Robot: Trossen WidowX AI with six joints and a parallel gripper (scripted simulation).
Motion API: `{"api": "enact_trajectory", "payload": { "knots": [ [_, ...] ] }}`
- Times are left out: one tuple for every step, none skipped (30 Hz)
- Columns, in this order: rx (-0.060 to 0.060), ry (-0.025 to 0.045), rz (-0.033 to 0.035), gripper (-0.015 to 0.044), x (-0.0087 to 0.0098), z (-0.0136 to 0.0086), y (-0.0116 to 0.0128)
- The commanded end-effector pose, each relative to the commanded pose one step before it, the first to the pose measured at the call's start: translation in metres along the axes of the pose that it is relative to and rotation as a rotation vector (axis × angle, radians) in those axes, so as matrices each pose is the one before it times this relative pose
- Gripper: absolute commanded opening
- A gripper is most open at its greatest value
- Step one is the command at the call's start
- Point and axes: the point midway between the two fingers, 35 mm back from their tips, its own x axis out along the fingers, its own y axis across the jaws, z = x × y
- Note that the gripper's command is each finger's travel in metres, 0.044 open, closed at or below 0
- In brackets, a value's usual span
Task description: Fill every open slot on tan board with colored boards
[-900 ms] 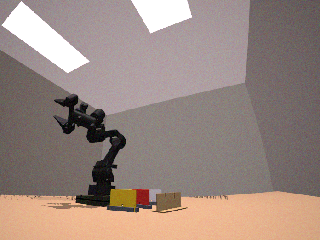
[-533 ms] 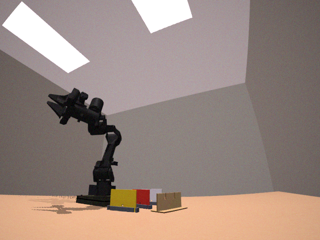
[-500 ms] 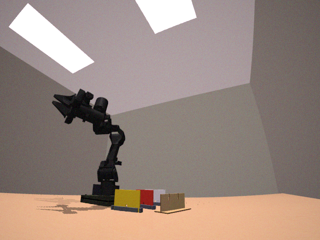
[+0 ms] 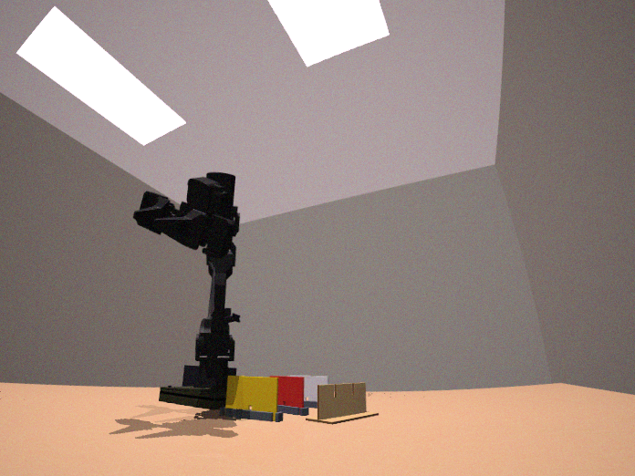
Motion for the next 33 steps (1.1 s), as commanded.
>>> {"api": "enact_trajectory", "payload": {
  "knots": [
    [-0.2870,0.18035,0.32626,0.0185,-0.01686,-0.02011,0.07746],
    [-0.0425,0.02828,0.04833,0.0185,-0.00103,-0.00195,0.01204],
    [-0.0424,0.02853,0.04808,0.0185,-0.00108,-0.00191,0.01196],
    [-0.0099,0.00670,0.01119,0.0185,-0.00020,-0.00040,0.00279],
    [-0.0295,0.02020,0.03345,0.0185,-0.00073,-0.00127,0.00833],
    [-0.0488,0.03400,0.05536,0.0185,-0.00143,-0.00222,0.01374],
    [-0.0589,0.04214,0.06686,0.0185,-0.00195,-0.00279,0.01657],
    [-0.0580,0.04297,0.06611,0.0185,-0.00204,-0.00280,0.01640],
    [-0.0409,0.03131,0.04683,0.0185,-0.00139,-0.00195,0.01167],
    [-0.0390,0.03079,0.04496,0.0185,-0.00138,-0.00191,0.01123],
    [-0.0384,0.03127,0.04456,0.0185,-0.00142,-0.00195,0.01116],
    [-0.0375,0.03155,0.04386,0.0185,-0.00145,-0.00198,0.01102],
    [-0.0366,0.03192,0.04328,0.0185,-0.00148,-0.00202,0.01091],
    [-0.0088,0.00783,0.01045,0.0185,-0.00032,-0.00047,0.00265],
    [-0.0260,0.02368,0.03123,0.0185,-0.00106,-0.00148,0.00792],
    [-0.0423,0.04009,0.05158,0.0185,-0.00196,-0.00264,0.01311],
    [-0.0409,0.04086,0.05101,0.0185,-0.00200,-0.00273,0.01305],
    [-0.0238,0.02489,0.03034,0.0185,-0.00112,-0.00163,0.00783],
    [-0.0078,0.00836,0.01007,0.0185,-0.00035,-0.00053,0.00262],
    [0.0000,0.00000,0.00000,0.0185,0.00000,0.00000,0.00000],
    [0.0000,0.00000,0.00000,0.0185,0.00000,0.00000,0.00000],
    [0.0000,0.00000,0.00000,0.0185,0.00000,0.00000,0.00000],
    [0.0000,0.00000,0.00000,0.0185,0.00000,0.00000,0.00000],
    [0.0000,0.00000,0.00000,0.0185,0.00000,0.00000,0.00000],
    [0.0000,0.00000,0.00000,0.0185,0.00000,0.00000,0.00000],
    [0.0000,0.00000,0.00000,0.0185,0.00000,0.00000,0.00000],
    [0.0000,0.00000,0.00000,0.0185,0.00000,0.00000,0.00000],
    [0.0000,0.00000,0.00000,0.0185,0.00000,0.00000,0.00000],
    [0.0000,0.00000,-0.00003,0.0185,0.00180,-0.00003,-0.00031],
    [0.0000,0.00001,-0.00009,0.0185,0.00539,-0.00017,-0.00090],
    [0.0000,0.00004,-0.00013,0.0185,0.00900,-0.00053,-0.00138],
    [0.0000,0.00009,-0.00015,0.0185,0.01162,-0.00111,-0.00154],
    [0.0000,0.00013,-0.00013,0.0185,0.01172,-0.00160,-0.00128]
  ]
}}
